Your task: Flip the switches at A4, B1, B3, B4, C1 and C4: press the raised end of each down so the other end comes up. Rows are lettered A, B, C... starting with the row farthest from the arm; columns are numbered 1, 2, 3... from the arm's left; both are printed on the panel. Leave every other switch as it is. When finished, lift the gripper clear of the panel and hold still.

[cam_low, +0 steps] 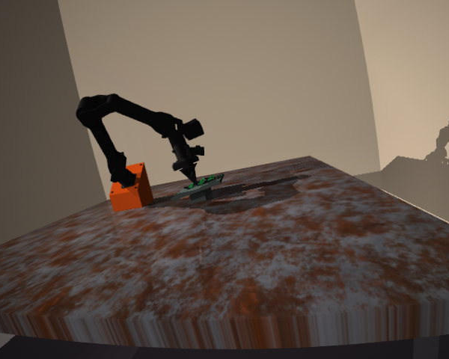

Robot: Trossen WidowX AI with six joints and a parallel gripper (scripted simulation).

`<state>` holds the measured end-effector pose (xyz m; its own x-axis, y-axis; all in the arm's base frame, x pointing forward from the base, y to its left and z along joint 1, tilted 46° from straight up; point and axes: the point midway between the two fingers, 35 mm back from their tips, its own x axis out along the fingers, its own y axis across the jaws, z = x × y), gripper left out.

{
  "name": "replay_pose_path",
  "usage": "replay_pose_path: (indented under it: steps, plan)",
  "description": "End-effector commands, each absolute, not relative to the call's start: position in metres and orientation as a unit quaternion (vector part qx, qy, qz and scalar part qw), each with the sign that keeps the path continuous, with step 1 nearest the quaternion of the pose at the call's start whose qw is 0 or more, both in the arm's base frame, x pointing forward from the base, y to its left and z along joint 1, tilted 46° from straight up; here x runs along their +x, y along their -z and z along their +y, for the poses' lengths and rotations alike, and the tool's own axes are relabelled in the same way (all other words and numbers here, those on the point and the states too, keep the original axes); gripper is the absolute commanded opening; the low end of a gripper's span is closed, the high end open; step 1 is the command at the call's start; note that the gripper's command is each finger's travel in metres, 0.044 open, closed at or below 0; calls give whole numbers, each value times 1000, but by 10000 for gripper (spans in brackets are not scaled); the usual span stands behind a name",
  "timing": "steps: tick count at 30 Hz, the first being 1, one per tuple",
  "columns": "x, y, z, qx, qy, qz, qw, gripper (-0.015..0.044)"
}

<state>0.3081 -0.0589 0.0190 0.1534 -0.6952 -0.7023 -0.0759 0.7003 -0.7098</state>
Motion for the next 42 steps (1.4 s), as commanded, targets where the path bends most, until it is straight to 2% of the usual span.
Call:
replay_pose_path:
  steps: [1, 27, 35, 38, 42]
  plan:
    - [308, -19, -60, -318, 224, 611, 690, 0]
    - [309, -16, -62, -318, 224, 611, 690, 0]
    - [301, -62, -16, -314, 227, 620, 682, 0]
    - [300, -59, -14, -314, 227, 620, 682, 0]
    - [280, -19, 23, -313, 226, 621, 682, 0]
